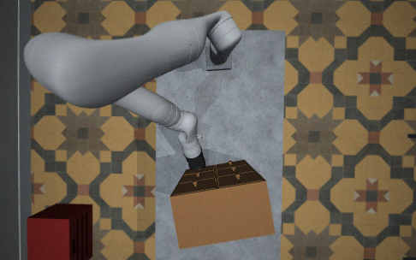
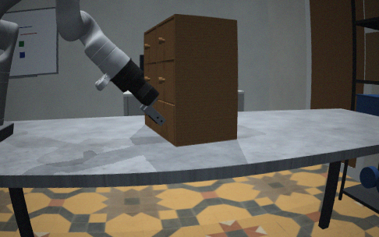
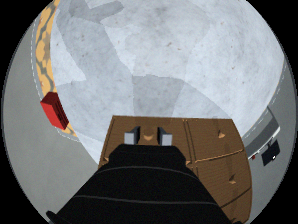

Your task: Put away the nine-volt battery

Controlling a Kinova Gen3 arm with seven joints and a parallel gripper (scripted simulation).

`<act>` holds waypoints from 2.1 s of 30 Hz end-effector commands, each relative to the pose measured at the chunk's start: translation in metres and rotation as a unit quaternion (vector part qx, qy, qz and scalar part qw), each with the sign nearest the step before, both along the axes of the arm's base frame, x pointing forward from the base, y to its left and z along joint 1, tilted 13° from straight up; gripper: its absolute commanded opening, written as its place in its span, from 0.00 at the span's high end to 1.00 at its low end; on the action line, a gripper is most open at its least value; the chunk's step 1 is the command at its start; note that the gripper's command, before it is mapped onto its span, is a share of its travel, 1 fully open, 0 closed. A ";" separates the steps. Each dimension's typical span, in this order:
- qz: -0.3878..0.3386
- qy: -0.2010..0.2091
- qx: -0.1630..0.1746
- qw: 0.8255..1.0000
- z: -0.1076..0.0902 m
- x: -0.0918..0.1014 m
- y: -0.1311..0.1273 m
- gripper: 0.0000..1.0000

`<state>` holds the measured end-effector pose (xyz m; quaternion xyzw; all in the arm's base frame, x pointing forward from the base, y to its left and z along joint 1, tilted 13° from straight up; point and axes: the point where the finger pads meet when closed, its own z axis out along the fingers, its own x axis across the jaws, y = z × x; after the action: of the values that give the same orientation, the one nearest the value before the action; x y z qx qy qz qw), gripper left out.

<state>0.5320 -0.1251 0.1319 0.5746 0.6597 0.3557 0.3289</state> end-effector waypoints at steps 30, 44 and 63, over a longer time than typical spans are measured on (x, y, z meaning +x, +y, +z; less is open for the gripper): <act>0.000 -0.001 0.000 1.000 -0.007 -0.035 -0.005 0.33; 0.000 -0.001 0.000 1.000 -0.010 -0.048 -0.006 0.33; 0.000 -0.001 0.000 1.000 0.024 -0.089 -0.011 0.33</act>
<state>0.4514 -0.1219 0.1456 0.5707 0.6639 0.3634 0.3186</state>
